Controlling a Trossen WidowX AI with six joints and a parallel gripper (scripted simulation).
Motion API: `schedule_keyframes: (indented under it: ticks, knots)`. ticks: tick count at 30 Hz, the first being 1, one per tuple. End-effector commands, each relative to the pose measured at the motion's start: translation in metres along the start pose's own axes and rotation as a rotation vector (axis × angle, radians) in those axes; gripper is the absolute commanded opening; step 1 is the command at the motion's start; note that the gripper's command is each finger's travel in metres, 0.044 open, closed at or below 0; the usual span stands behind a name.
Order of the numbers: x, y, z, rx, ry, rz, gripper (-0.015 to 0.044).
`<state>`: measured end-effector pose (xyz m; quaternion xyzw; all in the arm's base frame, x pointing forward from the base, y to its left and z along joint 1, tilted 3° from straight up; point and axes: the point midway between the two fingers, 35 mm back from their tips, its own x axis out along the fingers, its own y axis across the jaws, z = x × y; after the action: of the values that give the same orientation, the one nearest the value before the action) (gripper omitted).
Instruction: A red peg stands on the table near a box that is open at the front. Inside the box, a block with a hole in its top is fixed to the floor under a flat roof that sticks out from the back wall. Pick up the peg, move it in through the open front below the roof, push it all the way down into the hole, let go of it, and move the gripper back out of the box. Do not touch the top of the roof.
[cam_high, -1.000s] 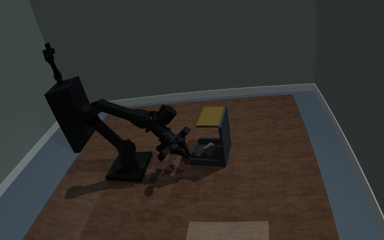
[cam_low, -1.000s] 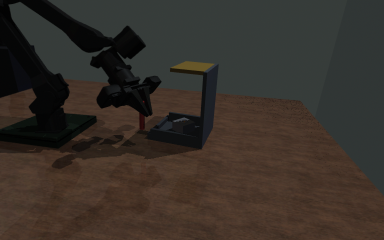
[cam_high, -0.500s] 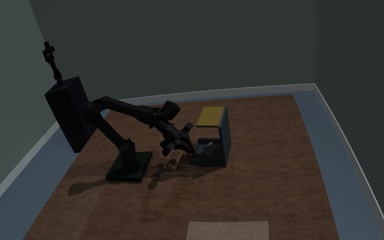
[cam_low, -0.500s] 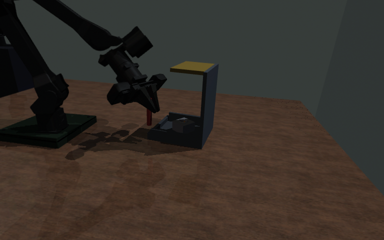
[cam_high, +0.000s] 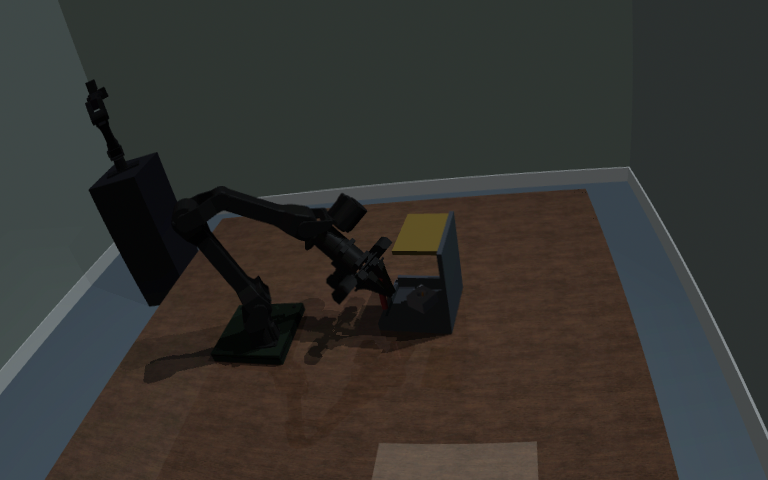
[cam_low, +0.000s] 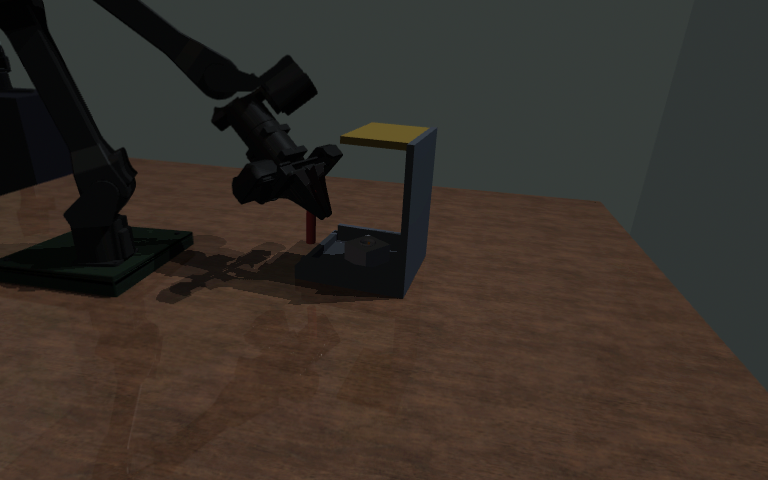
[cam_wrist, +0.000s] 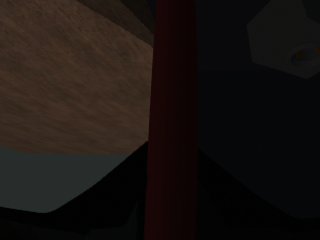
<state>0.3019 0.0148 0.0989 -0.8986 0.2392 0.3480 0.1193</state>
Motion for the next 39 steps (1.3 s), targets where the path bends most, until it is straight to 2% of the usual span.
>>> schedule_keyframes:
  ticks: [1, 27, 39]
  knots:
    - [-0.001, -0.009, 0.000, 0.000, 0.004, -0.004, 0.0000]
    - [-0.011, -0.068, 0.016, -0.034, 0.019, -0.050, 0.0000]
    - [0.010, -0.077, -0.003, -0.035, 0.022, -0.051, 0.0000]
